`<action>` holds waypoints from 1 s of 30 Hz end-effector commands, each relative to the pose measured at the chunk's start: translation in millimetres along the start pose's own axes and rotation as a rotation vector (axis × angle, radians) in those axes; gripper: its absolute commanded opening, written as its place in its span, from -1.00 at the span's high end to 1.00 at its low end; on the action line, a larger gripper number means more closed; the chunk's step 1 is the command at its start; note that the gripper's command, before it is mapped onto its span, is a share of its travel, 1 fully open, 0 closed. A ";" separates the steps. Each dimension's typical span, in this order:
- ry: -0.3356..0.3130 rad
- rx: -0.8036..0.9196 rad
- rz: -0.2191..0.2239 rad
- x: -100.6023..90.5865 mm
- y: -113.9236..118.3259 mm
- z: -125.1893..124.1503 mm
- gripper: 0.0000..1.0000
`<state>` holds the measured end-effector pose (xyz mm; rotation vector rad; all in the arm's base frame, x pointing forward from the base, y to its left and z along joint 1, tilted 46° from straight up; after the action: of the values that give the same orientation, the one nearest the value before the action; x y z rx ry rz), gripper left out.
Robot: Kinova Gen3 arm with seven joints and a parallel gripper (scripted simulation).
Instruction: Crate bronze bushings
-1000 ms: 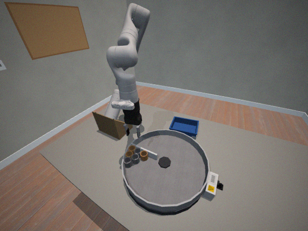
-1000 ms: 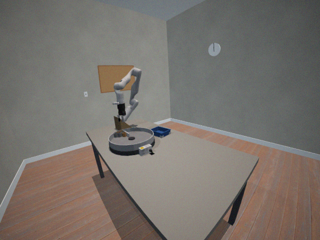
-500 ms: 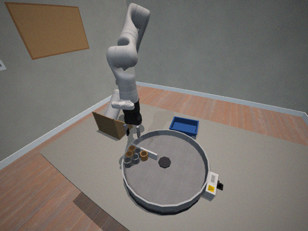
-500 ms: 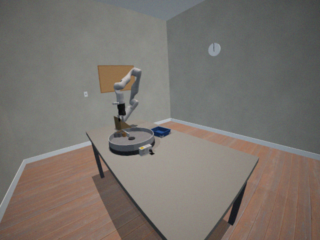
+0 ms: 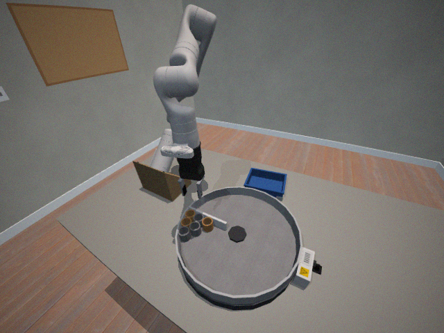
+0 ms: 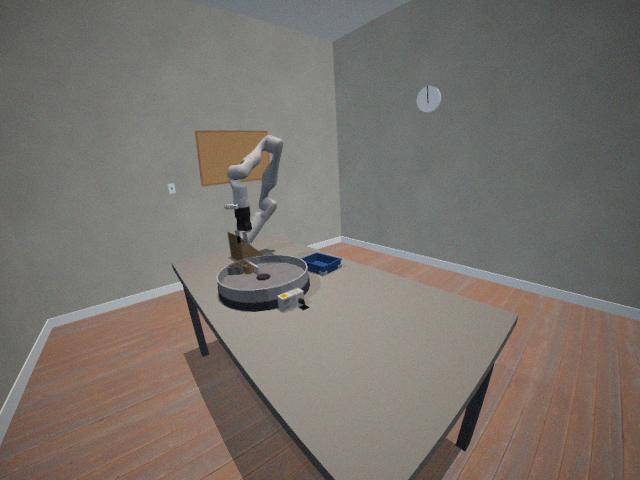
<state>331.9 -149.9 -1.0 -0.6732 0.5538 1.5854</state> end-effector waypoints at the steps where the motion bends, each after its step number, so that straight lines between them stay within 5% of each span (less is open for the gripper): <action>1: 0.002 0.000 -0.001 -0.8 -0.2 -0.4 -1.00; 30: 0.002 0.000 -0.001 -0.8 -0.2 -0.4 -1.00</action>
<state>331.9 -149.9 -1.0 -0.6732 0.5538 1.5854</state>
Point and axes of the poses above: the point where the finger pads meet when closed, its own x axis out along the fingers, its own y axis across the jaws, z = x × y, the point moved 3 cm from there along -x, back along the fingers, and after that the axes turned 13 degrees about x, right-handed, at the moved point
